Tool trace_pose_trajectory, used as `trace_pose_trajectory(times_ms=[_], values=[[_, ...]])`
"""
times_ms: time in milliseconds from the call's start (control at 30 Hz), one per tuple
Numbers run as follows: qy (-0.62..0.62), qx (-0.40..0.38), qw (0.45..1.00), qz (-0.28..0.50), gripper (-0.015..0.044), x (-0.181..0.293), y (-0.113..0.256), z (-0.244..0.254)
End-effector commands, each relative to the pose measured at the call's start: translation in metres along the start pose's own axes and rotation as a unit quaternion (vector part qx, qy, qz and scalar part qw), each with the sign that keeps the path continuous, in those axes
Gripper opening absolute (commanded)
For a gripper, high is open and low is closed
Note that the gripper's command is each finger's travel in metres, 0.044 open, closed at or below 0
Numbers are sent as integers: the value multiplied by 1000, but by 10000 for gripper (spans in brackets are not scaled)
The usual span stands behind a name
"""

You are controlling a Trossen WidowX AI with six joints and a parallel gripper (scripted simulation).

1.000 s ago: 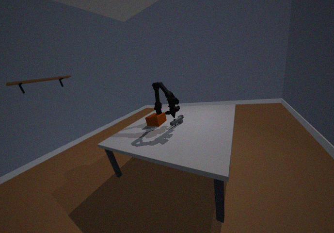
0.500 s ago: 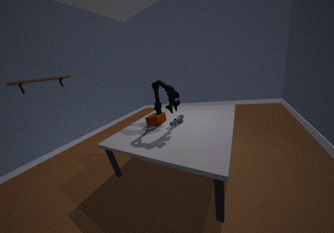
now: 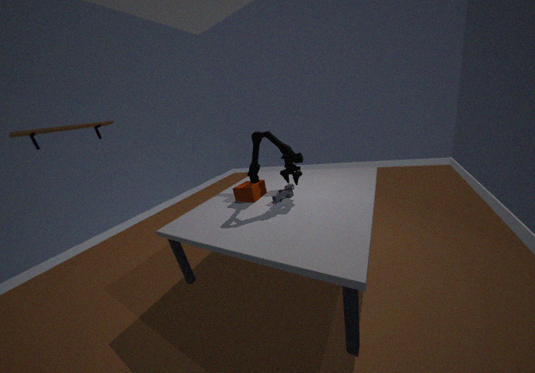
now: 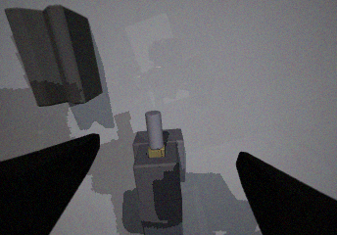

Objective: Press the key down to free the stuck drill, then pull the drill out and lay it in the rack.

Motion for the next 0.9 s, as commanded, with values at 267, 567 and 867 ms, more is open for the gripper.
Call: trace_pose_trajectory(times_ms=[267,567,867], values=[[101,-11,995,1,440,-16,-17,14],[101,-11,995,1,440,-16,-20,14],[101,-11,995,1,440,-12,-34,13]])
Point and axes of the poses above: the point midway between the two fingers, 35 mm back from their tips, its own y axis back along the fingers, its own z axis across the jaws, x = y × z, the point moved 3 cm from there along y, back along the fingers, and after that the axes turned 1 degree about y, right-handed, at the moved point
